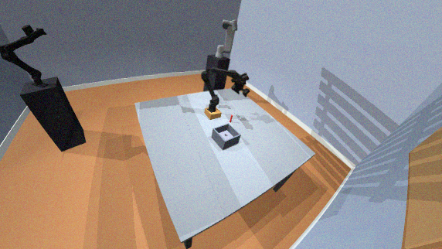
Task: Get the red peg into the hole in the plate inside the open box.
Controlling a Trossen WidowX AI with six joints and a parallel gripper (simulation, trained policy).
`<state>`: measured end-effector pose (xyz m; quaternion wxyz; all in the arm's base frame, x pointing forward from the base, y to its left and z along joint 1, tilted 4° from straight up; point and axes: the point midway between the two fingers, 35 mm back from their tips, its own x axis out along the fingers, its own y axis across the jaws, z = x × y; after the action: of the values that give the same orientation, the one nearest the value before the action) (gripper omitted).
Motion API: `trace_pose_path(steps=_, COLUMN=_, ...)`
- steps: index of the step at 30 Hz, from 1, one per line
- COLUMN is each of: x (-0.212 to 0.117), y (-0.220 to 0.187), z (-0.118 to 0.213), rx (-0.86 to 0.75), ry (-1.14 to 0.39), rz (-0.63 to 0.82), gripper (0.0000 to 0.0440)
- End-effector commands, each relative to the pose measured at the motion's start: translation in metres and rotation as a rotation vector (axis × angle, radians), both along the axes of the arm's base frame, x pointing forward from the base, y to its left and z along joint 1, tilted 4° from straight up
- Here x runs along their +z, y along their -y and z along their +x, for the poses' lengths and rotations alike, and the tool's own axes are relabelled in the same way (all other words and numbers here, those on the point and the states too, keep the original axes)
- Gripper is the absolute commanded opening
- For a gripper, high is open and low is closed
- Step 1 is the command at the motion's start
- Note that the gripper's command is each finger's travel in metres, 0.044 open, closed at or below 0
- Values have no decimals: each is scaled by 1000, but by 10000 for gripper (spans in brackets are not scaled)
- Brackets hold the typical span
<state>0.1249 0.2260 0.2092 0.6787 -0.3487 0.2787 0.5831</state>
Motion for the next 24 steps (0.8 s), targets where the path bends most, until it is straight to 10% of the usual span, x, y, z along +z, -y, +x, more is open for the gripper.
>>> trace_pose_path(steps=1, x=-7, y=10, z=8, rx=-139, ry=-65, rz=-17, gripper=440)
trace_pose_path(steps=24, x=-42, y=64, z=39, rx=-877, ry=-374, rz=-67, gripper=440)
